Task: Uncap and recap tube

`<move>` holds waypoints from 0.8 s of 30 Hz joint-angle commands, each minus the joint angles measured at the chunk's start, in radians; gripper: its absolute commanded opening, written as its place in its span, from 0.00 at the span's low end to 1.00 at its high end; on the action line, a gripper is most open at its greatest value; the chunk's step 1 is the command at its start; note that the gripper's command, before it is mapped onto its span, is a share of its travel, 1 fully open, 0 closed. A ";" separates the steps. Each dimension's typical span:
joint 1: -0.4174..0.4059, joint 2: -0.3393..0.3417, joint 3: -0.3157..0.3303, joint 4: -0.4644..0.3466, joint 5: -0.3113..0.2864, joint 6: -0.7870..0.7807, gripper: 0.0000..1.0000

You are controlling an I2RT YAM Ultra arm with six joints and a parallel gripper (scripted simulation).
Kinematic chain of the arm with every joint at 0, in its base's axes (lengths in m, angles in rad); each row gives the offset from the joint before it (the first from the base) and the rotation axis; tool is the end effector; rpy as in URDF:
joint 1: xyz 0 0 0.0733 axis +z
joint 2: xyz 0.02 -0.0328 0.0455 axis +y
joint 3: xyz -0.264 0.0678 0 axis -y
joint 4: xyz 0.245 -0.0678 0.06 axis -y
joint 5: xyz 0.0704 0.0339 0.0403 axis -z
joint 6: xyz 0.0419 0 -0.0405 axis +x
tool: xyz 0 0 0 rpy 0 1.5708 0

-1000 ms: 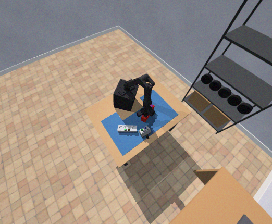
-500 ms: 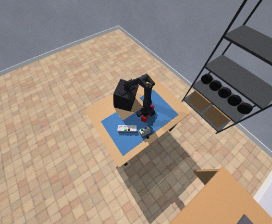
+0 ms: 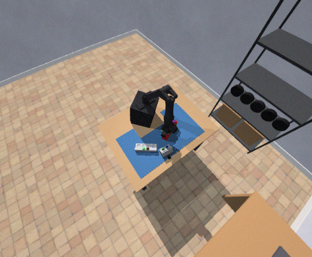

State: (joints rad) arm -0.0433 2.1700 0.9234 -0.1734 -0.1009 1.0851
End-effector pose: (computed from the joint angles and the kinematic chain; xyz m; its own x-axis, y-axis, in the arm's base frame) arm 0.3204 -0.0086 0.0128 -0.4364 0.8996 0.0179 0.8865 0.4265 0.1793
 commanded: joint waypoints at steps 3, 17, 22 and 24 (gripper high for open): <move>0.000 -0.007 0.004 -0.002 0.000 -0.257 0.49; 0.000 -0.006 0.007 -0.004 0.000 -1.007 0.49; 0.000 -0.006 0.007 -0.005 0.000 -1.174 0.49; 0.000 -0.005 0.008 -0.005 0.000 -1.257 0.49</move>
State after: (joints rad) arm -0.0433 2.1700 0.9234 -0.1738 -0.1009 0.0139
